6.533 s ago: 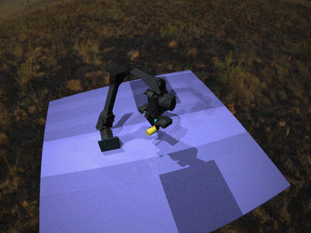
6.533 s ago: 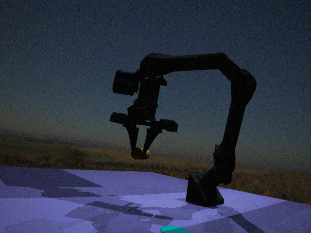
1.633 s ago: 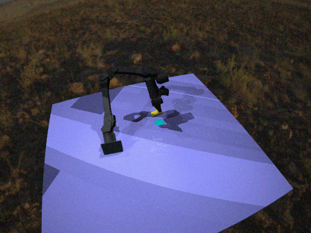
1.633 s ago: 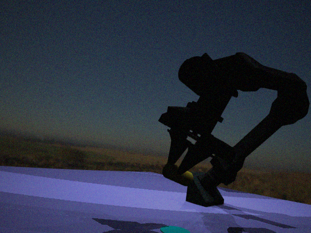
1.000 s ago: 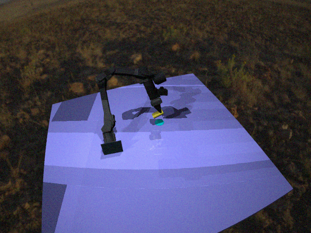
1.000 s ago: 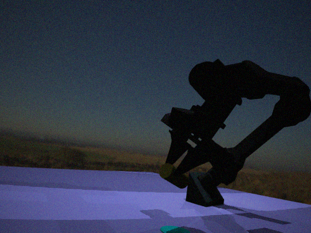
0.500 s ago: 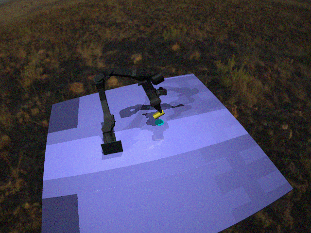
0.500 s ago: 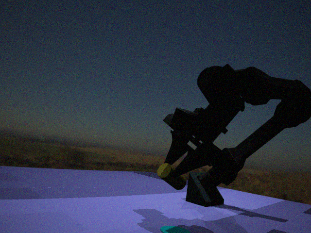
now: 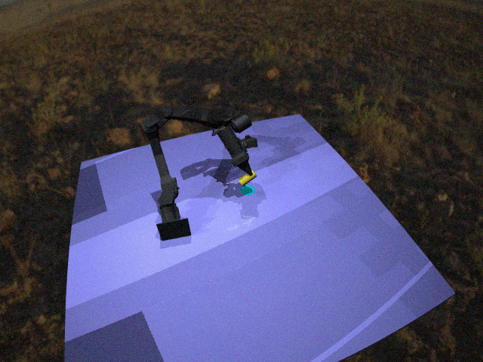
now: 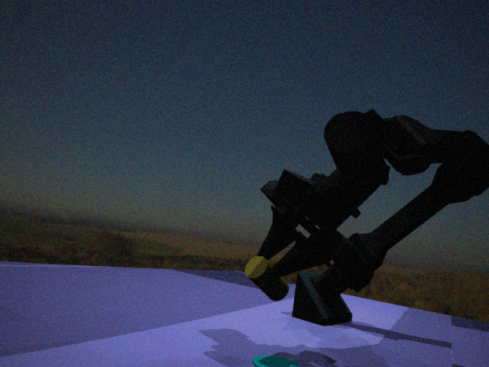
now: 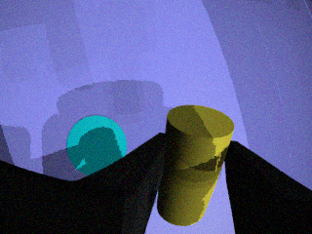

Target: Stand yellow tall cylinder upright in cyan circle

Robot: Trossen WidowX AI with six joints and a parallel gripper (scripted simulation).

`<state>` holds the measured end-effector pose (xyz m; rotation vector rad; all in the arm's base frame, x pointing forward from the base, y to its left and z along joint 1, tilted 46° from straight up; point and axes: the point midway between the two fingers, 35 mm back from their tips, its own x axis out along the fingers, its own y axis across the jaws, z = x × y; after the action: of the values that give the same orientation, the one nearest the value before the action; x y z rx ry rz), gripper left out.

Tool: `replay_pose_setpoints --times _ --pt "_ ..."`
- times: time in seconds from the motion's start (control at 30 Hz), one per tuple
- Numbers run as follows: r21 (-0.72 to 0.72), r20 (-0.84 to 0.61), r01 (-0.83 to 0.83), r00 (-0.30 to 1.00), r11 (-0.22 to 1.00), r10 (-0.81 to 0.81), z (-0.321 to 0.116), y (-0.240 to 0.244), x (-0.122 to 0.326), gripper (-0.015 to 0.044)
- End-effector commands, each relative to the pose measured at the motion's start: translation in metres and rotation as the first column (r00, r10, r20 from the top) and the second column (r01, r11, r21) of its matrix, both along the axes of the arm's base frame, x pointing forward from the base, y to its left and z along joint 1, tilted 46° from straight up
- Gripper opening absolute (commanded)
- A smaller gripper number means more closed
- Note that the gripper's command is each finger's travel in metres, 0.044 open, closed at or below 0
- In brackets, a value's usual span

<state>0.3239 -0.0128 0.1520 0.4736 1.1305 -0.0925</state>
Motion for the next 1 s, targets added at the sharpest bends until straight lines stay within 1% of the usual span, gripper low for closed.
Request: replay_pose_setpoints --times 0.0,0.97 --pt "-0.017 0.013 0.017 1.0 1.0 -0.017 -0.0022 0.0007 -0.0007 0.0105" --pt "-0.075 0.149 0.131 0.982 0.989 -0.119 0.0007 0.0022 0.0012 0.0105"
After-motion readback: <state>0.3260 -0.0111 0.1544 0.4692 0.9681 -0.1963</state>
